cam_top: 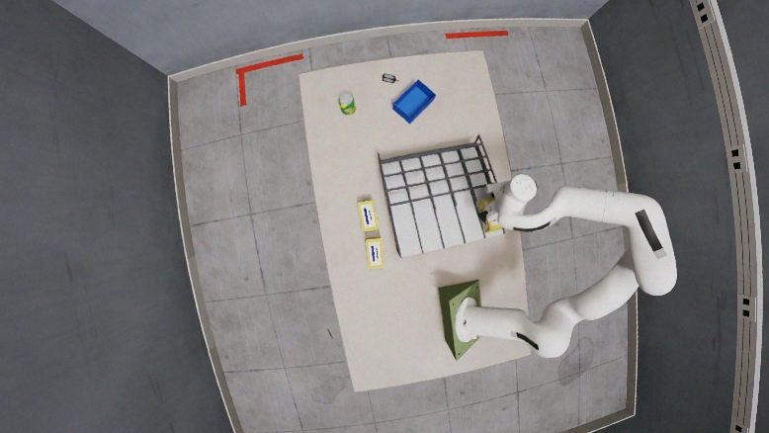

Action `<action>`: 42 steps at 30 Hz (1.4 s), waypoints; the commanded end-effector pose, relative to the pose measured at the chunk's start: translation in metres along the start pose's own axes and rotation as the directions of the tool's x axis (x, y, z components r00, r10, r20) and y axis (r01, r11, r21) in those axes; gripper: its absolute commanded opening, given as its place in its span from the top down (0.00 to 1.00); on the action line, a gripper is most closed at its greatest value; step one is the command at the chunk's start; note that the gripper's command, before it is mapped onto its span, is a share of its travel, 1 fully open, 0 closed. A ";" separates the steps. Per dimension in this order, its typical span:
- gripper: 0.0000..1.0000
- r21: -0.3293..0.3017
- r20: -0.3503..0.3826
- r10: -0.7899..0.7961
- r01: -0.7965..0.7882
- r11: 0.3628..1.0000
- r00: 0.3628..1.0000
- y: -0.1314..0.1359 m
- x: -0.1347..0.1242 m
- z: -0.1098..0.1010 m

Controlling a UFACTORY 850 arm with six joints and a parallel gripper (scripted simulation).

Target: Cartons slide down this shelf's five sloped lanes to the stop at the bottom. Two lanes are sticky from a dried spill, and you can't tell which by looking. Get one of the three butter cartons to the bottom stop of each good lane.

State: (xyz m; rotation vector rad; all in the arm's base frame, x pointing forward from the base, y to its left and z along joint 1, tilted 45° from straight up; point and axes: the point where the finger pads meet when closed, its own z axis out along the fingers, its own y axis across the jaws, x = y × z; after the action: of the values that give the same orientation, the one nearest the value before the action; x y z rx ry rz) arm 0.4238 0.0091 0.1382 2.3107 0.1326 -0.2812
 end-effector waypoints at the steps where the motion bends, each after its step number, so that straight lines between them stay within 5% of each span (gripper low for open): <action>1: 0.21 0.000 -0.001 0.000 0.000 1.000 1.000 0.000 0.000 -0.001; 42: 0.17 0.000 -0.001 0.000 0.000 1.000 1.000 0.000 0.000 -0.001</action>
State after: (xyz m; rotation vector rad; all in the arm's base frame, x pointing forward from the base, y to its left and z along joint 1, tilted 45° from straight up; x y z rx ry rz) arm 0.4238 0.0091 0.1382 2.3107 0.1326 -0.2812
